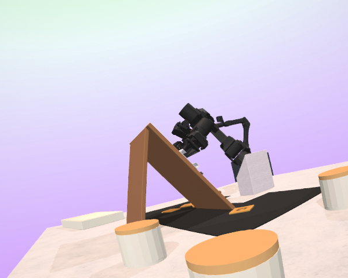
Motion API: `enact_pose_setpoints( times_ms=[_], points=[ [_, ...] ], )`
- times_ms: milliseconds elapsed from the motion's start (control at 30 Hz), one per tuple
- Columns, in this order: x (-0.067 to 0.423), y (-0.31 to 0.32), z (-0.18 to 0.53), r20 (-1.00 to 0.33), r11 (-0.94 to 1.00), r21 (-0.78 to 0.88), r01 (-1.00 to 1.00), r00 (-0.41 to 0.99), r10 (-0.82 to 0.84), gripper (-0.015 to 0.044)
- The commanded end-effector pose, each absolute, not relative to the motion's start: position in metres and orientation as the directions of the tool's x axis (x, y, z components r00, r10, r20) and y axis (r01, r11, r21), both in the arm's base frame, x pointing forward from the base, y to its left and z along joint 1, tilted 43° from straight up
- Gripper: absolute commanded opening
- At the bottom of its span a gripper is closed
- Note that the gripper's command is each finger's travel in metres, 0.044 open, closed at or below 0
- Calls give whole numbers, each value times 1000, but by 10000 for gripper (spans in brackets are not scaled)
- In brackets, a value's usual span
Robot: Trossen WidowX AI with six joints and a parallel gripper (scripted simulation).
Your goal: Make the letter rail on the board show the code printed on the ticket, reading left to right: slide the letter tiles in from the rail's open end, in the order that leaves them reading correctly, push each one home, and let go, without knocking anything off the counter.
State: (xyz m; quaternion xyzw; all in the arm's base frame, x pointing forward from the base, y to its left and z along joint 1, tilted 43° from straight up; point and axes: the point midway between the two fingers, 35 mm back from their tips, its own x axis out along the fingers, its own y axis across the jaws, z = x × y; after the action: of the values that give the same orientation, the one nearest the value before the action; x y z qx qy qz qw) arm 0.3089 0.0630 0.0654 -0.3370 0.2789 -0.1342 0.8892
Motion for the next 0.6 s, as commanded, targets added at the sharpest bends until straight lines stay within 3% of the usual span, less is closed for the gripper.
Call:
enact_pose_setpoints(
  times_ms=[0, 567],
  points=[
    [307, 64, 67, -404, 737, -674, 55, 807, -431, 295],
    [295, 73, 70, -405, 737, -674, 55, 807, -431, 295]
  ],
)
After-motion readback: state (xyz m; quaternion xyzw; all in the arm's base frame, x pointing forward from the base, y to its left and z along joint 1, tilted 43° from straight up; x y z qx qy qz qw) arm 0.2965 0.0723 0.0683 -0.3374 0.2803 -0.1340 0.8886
